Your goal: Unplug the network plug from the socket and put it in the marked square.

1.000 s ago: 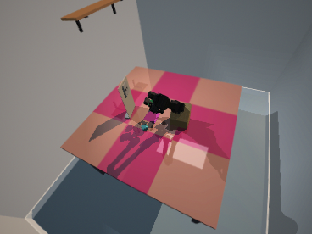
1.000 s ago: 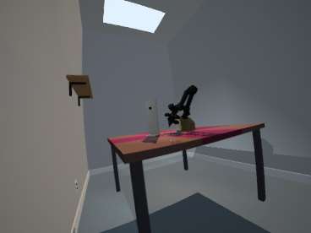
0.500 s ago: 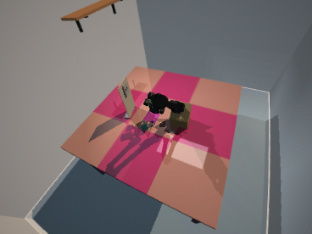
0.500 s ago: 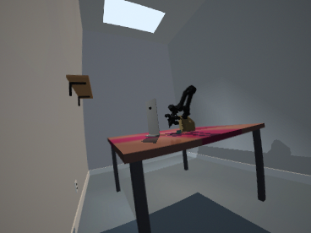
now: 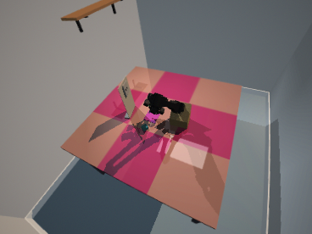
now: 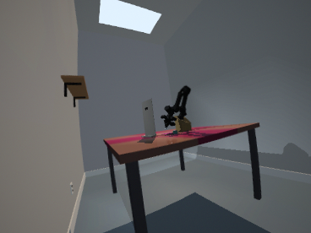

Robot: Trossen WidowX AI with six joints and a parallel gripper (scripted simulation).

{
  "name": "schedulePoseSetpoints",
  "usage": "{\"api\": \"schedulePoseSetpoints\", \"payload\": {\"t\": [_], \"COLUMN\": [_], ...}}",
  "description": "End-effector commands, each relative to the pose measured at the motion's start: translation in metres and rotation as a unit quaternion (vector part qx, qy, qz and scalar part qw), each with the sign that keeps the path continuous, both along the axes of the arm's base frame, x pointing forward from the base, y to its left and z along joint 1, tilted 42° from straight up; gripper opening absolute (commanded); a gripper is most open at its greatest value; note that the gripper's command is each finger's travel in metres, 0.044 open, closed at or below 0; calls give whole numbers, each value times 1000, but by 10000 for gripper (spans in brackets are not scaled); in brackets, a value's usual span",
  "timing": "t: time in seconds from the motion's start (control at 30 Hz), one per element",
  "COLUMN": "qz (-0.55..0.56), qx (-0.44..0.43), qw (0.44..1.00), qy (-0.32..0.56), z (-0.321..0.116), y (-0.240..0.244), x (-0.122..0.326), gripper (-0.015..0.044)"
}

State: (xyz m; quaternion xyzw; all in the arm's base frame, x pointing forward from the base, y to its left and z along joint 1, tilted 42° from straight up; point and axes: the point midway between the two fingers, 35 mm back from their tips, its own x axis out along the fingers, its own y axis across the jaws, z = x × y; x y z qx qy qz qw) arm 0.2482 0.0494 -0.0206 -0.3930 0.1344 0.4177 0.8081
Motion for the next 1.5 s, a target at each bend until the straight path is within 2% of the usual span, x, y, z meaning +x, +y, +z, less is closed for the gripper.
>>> {"api": "schedulePoseSetpoints", "payload": {"t": [0.0,1.47], "qz": [-1,-1], "qx": [0,1], "qw": [1000,1000], "qy": [5,5], "z": [-3,-21], "y": [2,18], "x": [-1,0], "gripper": [0,0]}}
